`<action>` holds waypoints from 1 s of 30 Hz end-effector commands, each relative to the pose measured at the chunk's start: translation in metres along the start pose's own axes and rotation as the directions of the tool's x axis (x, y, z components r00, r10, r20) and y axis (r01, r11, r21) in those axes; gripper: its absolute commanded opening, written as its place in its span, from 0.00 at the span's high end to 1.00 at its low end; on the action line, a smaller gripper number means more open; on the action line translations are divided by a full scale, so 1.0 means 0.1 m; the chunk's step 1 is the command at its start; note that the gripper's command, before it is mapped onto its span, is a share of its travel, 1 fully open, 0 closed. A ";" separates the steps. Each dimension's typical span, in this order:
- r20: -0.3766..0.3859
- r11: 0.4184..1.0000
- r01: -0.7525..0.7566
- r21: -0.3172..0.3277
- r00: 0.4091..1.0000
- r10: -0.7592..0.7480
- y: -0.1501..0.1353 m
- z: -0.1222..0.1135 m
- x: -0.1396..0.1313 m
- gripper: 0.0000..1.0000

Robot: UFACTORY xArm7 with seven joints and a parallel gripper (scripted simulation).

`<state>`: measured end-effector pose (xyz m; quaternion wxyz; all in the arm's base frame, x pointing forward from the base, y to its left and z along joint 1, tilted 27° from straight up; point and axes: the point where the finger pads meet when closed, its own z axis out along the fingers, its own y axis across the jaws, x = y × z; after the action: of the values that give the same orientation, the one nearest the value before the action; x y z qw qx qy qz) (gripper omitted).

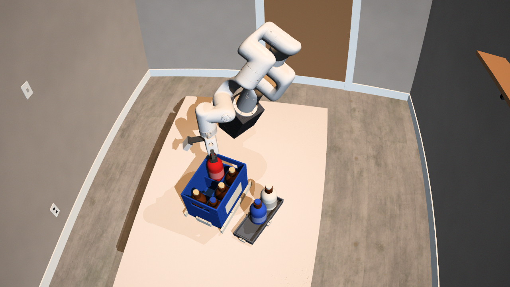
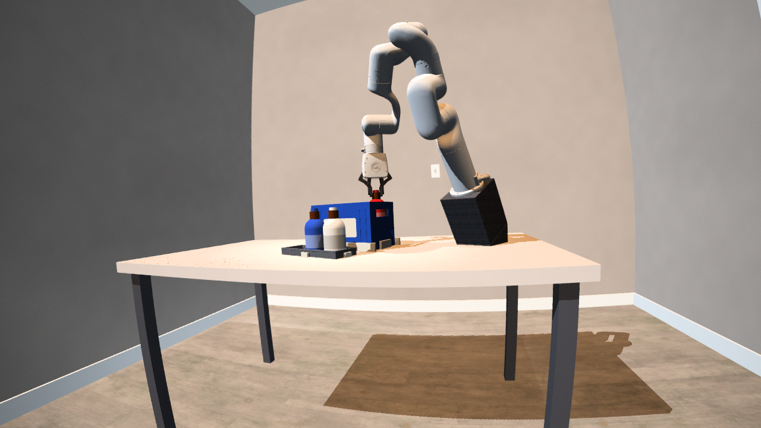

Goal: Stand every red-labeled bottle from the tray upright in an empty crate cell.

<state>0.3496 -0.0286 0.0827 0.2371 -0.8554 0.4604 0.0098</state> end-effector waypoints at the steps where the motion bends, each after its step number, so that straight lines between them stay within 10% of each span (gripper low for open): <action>1: -0.003 1.000 0.000 0.002 1.000 0.000 -0.01 -0.01 0.01 1.00; 30: -0.003 1.000 0.000 0.002 1.000 0.000 -0.01 0.13 0.01 1.00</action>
<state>0.3516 -0.0247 0.0743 0.2370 -0.8554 0.4604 0.0098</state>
